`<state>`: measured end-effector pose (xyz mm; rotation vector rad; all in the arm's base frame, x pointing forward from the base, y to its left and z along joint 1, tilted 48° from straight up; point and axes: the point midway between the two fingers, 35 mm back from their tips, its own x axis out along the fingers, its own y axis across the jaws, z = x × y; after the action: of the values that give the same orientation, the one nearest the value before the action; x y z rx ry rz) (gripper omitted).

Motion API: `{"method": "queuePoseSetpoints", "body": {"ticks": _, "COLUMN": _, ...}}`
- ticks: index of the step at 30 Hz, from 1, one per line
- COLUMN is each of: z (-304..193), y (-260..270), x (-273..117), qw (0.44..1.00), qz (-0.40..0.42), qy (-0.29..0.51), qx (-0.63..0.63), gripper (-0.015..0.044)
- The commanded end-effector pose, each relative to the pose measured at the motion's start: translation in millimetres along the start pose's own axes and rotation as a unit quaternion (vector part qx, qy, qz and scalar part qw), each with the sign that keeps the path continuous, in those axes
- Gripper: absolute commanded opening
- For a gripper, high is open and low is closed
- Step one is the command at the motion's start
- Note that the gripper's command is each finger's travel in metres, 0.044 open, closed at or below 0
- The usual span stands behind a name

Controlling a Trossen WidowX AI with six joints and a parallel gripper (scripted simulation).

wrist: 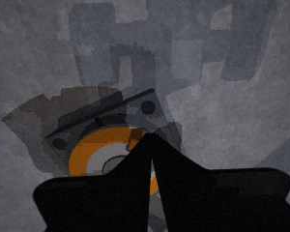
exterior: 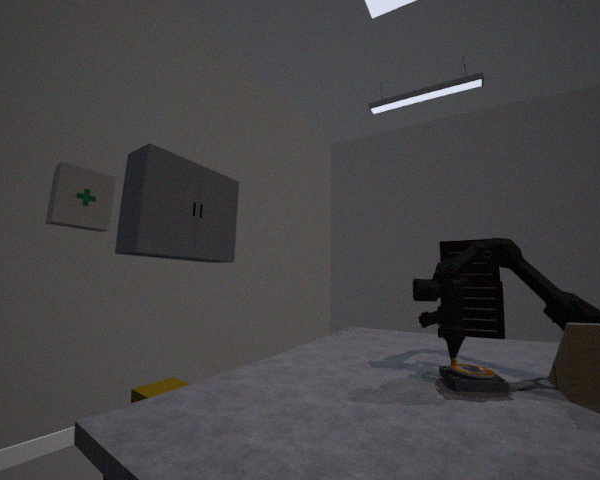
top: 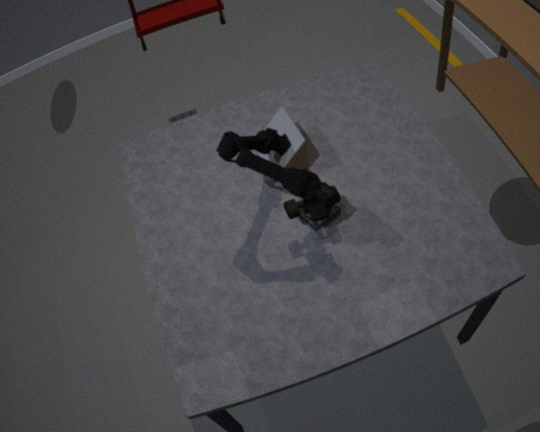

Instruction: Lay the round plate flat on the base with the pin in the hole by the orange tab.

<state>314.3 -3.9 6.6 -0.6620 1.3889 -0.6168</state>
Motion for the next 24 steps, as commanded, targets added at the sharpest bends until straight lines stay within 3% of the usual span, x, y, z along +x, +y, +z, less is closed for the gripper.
{"method": "queuePoseSetpoints", "body": {"ticks": 1, "z": 0, "y": 7, "x": 2, "qw": 1.0, "qz": 0.001, "qy": 0.006, "qx": -0.002, "gripper": 0.0}}
{"method": "queuePoseSetpoints", "body": {"ticks": 24, "z": 6, "y": 24, "x": 0, "qw": 1.0, "qz": 0.002, "qy": 0.005, "qx": -0.002, "gripper": 0.0}}
